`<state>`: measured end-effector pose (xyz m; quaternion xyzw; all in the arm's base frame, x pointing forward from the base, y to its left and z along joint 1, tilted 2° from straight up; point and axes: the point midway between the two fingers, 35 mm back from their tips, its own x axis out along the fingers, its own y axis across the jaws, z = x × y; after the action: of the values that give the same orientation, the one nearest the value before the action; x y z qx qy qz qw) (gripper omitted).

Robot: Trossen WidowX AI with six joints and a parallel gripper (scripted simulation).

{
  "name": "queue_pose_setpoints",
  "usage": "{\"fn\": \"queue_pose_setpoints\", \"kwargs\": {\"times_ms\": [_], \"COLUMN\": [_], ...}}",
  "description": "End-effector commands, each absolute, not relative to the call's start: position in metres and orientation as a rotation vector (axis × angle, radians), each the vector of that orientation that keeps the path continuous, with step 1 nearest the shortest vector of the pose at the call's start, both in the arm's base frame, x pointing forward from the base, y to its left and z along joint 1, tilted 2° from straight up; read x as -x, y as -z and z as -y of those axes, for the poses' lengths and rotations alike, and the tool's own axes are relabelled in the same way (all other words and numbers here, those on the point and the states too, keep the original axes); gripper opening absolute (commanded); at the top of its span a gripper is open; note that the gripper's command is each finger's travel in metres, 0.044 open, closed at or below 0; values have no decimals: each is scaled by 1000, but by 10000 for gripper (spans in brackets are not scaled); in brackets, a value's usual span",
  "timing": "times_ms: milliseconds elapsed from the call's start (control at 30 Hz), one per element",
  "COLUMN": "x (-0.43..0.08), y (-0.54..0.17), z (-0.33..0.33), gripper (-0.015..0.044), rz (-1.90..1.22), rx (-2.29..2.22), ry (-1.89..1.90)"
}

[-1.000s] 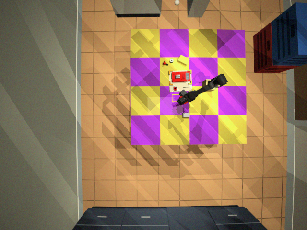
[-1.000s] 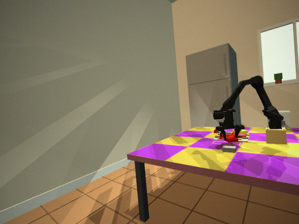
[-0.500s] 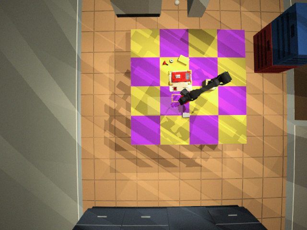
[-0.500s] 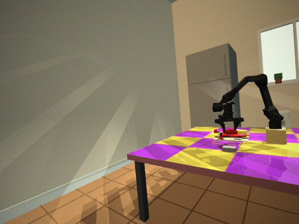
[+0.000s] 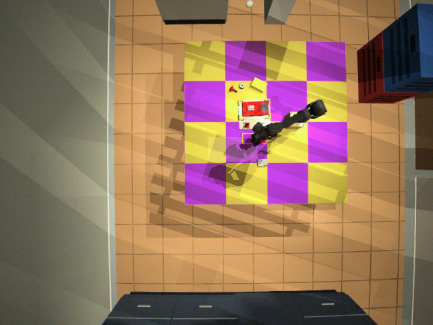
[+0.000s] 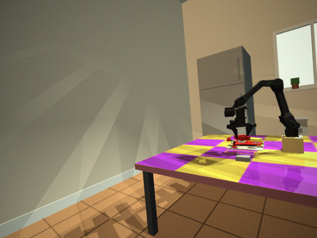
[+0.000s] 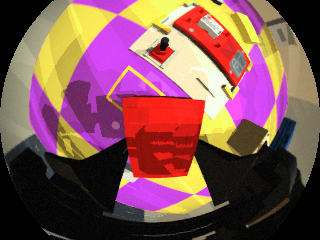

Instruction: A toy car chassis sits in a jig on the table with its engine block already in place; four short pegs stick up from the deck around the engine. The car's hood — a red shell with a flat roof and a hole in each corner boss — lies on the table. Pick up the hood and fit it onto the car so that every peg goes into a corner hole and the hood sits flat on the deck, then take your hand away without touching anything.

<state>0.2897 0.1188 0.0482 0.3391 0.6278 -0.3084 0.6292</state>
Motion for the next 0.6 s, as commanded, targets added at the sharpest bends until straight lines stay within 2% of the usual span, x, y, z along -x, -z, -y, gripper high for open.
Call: {"fn": "queue_pose_setpoints", "kwargs": {"times_ms": [0, 567], "x": [-299, -326], "y": [-48, -50], "z": [-104, -37], "gripper": [0, 0], "rz": [-1457, -1497], "rx": [-727, -512], "ry": [660, 448]}}
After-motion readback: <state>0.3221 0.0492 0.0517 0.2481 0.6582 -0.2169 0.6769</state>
